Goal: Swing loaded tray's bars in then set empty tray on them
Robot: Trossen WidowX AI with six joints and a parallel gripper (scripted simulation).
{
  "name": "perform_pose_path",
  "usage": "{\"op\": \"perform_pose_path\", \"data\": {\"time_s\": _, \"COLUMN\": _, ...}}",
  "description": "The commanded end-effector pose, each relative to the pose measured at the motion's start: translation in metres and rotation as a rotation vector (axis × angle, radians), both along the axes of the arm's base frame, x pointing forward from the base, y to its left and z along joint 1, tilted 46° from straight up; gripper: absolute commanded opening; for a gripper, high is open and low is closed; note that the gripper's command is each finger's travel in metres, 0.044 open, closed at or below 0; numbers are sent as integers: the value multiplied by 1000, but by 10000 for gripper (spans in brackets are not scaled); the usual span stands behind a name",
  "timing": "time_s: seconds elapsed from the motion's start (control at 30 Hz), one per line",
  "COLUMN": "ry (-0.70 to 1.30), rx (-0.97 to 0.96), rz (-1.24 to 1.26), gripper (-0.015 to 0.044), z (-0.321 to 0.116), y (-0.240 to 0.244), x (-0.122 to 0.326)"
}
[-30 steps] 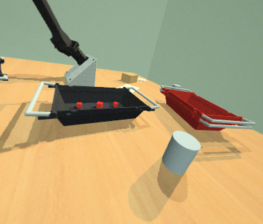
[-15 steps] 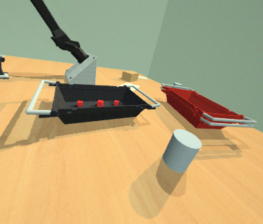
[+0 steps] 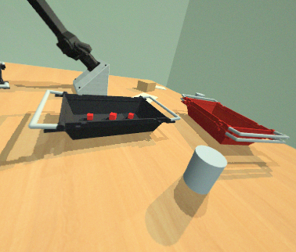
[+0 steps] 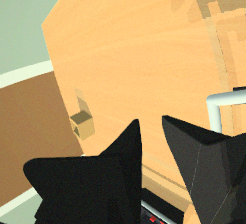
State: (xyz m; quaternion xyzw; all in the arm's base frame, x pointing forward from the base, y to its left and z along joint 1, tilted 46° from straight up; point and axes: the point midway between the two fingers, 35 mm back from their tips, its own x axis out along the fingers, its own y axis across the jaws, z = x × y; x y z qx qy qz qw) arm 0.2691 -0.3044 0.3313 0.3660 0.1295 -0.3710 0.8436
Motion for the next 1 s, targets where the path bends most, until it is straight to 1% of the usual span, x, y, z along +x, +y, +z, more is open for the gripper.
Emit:
{"op": "perform_pose_path", "data": {"time_s": 0.0, "ry": 270, "rx": 5, "rz": 90, "gripper": 87, "z": -55, "y": 31, "x": 36}}
{"op": "perform_pose_path", "data": {"time_s": 0.13, "ry": 567, "rx": -38, "rz": 178, "gripper": 87, "z": -104, "y": 64, "x": 58}}
{"op": "perform_pose_path", "data": {"time_s": 0.23, "ry": 806, "rx": -115, "rz": 264, "gripper": 87, "z": -134, "y": 94, "x": 68}}
{"op": "perform_pose_path", "data": {"time_s": 0.37, "ry": 1127, "rx": -282, "rz": 397, "gripper": 87, "z": -163, "y": 135, "x": 76}}
{"op": "perform_pose_path", "data": {"time_s": 0.5, "ry": 1416, "rx": -509, "rz": 527, "gripper": 87, "z": -177, "y": 174, "x": 82}}
{"op": "perform_pose_path", "data": {"time_s": 0.57, "ry": 1461, "rx": -552, "rz": 548, "gripper": 87, "z": -178, "y": 180, "x": 83}}
{"op": "perform_pose_path", "data": {"time_s": 0.97, "ry": 1461, "rx": -552, "rz": 548, "gripper": 87, "z": -178, "y": 180, "x": 83}}
